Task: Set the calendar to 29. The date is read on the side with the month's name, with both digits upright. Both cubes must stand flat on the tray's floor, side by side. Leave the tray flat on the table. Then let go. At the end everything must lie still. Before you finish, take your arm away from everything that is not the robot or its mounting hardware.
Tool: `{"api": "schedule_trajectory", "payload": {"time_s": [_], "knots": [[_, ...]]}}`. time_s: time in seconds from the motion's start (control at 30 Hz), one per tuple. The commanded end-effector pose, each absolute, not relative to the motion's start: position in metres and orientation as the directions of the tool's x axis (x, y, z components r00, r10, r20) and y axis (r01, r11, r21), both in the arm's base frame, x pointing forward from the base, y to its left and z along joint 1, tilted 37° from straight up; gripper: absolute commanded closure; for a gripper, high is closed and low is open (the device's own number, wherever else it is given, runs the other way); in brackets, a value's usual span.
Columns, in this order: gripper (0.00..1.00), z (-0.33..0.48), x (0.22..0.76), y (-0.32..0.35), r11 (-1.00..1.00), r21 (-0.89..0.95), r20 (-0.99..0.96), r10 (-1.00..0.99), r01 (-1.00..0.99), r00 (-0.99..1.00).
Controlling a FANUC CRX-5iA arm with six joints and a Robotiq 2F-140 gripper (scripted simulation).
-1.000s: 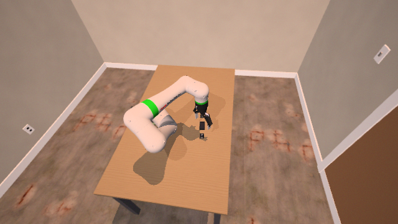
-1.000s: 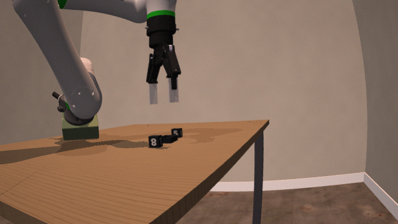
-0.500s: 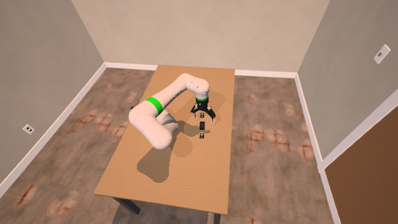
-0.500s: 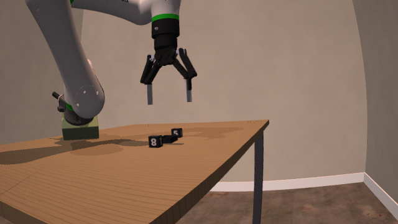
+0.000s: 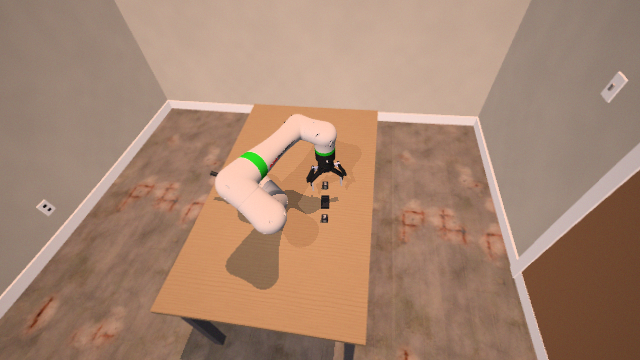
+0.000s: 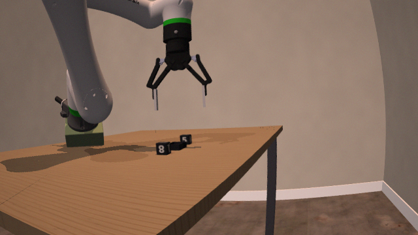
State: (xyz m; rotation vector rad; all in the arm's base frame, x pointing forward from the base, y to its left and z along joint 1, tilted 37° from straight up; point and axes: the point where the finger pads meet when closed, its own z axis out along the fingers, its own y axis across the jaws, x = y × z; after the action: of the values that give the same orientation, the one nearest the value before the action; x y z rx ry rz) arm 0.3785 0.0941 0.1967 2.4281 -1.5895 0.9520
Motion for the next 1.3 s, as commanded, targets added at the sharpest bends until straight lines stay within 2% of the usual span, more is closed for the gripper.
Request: {"api": "schedule_trajectory", "payload": {"time_s": [0.0, 0.3, 0.47, 0.53, 0.6, 1.0, 1.27], "knots": [[0.00, 0.192, 0.378, 0.103, -0.563, -0.172, 0.566, -0.728, -0.809, 0.387], [0.00, 0.179, 0.374, 0.123, -0.772, 0.026, 0.592, -0.500, -0.635, 0.632], [0.00, 0.172, 0.371, 0.133, -0.847, 0.129, 0.580, -0.358, -0.516, 0.732], [0.00, 0.172, 0.371, 0.133, -0.847, 0.129, 0.580, -0.358, -0.516, 0.732], [0.00, 0.166, 0.369, 0.140, -0.886, 0.204, 0.559, -0.244, -0.416, 0.793], [0.00, 0.150, 0.361, 0.162, -0.909, 0.410, 0.436, 0.126, -0.073, 0.891], [0.00, 0.145, 0.359, 0.168, -0.888, 0.459, 0.386, 0.231, 0.031, 0.893]]}}
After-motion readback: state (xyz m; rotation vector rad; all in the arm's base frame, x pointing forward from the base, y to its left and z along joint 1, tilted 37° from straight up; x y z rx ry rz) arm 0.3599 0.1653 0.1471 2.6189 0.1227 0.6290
